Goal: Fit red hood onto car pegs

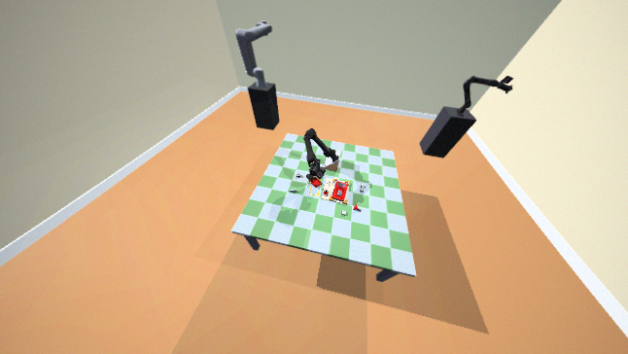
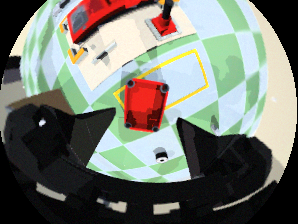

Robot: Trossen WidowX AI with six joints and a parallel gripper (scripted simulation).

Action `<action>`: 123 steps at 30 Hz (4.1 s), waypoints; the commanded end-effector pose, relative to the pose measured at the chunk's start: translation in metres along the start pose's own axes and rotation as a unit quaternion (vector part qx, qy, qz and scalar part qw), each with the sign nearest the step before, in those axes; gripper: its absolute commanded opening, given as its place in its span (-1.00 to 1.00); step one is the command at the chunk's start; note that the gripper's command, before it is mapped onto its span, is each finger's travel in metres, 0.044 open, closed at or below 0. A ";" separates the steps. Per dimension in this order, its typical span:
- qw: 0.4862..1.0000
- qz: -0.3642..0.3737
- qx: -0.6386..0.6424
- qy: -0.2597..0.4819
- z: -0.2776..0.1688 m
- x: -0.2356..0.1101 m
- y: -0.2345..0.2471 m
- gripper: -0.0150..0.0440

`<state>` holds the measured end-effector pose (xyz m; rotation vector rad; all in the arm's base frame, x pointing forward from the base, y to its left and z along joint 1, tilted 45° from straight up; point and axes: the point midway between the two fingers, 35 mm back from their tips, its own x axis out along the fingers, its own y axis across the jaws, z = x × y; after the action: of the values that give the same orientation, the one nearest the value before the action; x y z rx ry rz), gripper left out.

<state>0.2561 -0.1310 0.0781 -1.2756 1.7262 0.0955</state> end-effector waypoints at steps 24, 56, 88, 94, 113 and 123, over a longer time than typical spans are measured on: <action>1.000 0.002 -0.004 0.004 -0.002 0.019 0.005 1.00; 1.000 0.002 -0.004 0.005 -0.002 0.035 0.005 1.00; 1.000 -0.002 -0.002 0.006 -0.003 0.033 0.003 0.19; 1.000 -0.002 -0.001 0.006 -0.003 0.019 0.002 -0.34; 1.000 -0.001 -0.002 0.005 -0.002 -0.046 0.002 -0.49; 0.996 0.002 0.090 0.005 0.002 -0.042 0.000 -0.49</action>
<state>0.2536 -0.1004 0.1059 -1.1973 1.7210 0.0020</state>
